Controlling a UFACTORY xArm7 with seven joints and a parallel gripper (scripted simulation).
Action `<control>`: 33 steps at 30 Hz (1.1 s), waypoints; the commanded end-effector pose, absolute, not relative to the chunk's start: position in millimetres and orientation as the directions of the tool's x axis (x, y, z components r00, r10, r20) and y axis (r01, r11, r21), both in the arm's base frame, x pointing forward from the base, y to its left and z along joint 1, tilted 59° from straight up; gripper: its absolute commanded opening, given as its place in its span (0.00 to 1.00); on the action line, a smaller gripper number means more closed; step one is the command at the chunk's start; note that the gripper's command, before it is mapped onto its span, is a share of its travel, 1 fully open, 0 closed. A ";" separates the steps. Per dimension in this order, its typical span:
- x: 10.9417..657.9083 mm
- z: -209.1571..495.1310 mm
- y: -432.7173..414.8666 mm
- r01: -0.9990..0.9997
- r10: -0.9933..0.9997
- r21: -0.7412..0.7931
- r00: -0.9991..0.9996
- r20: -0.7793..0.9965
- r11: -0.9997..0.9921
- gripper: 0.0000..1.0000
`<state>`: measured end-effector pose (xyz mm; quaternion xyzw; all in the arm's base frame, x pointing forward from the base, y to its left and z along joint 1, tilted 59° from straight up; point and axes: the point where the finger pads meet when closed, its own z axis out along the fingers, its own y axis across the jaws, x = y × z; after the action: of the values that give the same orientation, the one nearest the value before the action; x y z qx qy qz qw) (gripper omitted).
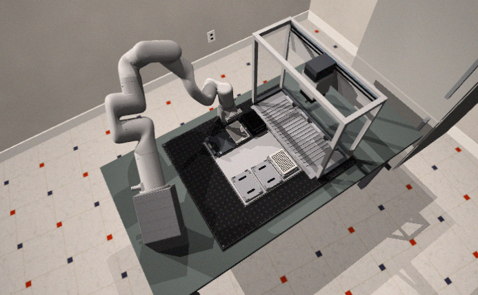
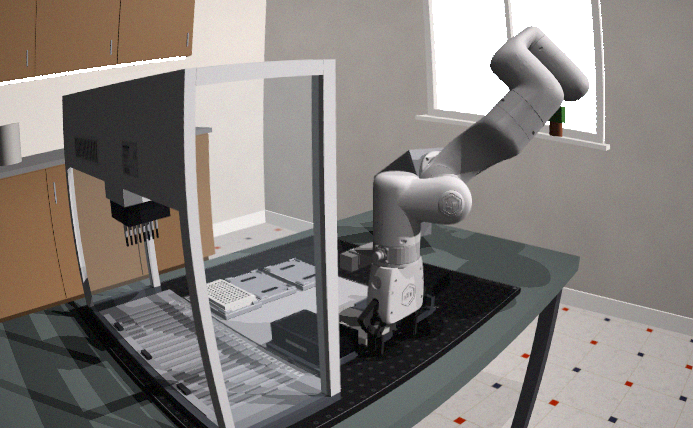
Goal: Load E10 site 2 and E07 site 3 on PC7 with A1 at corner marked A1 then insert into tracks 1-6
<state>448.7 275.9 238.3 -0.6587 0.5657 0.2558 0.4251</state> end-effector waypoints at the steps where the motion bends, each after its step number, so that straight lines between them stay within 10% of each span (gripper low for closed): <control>1: 450.8 236.3 272.7 -0.963 -0.528 -0.271 0.227 -0.818 0.005 1.00; 33: 454.0 224.7 265.3 -0.963 -0.528 -0.271 0.227 -0.818 0.005 1.00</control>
<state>452.1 268.0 226.2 -0.6586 0.5659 0.2558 0.4250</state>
